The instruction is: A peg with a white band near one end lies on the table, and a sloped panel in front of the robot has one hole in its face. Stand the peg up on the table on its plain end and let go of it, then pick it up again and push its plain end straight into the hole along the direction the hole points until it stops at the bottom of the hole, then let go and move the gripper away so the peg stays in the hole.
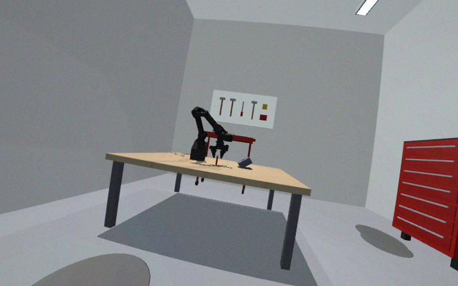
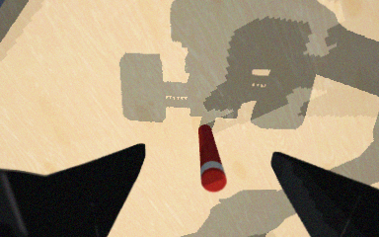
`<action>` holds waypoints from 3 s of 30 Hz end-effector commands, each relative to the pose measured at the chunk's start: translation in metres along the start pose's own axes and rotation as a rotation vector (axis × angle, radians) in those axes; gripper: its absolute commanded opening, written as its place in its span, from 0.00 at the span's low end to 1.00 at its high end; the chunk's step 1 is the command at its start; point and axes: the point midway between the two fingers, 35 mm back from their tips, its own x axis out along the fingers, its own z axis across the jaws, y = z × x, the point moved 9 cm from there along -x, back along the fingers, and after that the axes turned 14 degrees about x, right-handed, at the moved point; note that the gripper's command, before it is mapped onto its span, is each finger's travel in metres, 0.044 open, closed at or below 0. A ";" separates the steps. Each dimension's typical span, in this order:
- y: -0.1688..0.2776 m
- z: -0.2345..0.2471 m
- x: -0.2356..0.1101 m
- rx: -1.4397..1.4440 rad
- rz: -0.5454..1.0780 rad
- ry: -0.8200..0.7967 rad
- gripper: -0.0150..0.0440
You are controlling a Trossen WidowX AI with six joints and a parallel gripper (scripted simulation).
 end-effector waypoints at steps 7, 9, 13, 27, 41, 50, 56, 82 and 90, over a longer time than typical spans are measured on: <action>0.002 -0.002 0.016 -0.008 0.002 0.001 1.00; 0.003 -0.002 0.017 -0.008 0.002 0.001 1.00; 0.001 -0.002 0.015 -0.001 -0.002 0.004 0.87; 0.001 -0.002 0.015 -0.001 -0.002 0.004 0.31; 0.000 0.002 -0.006 -0.002 0.006 -0.002 0.25; 0.000 0.005 -0.036 -0.005 0.010 -0.005 0.25; 0.002 0.007 -0.054 -0.007 0.008 -0.004 0.25; 0.005 0.035 -0.065 0.063 -0.073 -0.121 0.25; 0.006 0.046 -0.066 0.092 -0.102 -0.172 0.25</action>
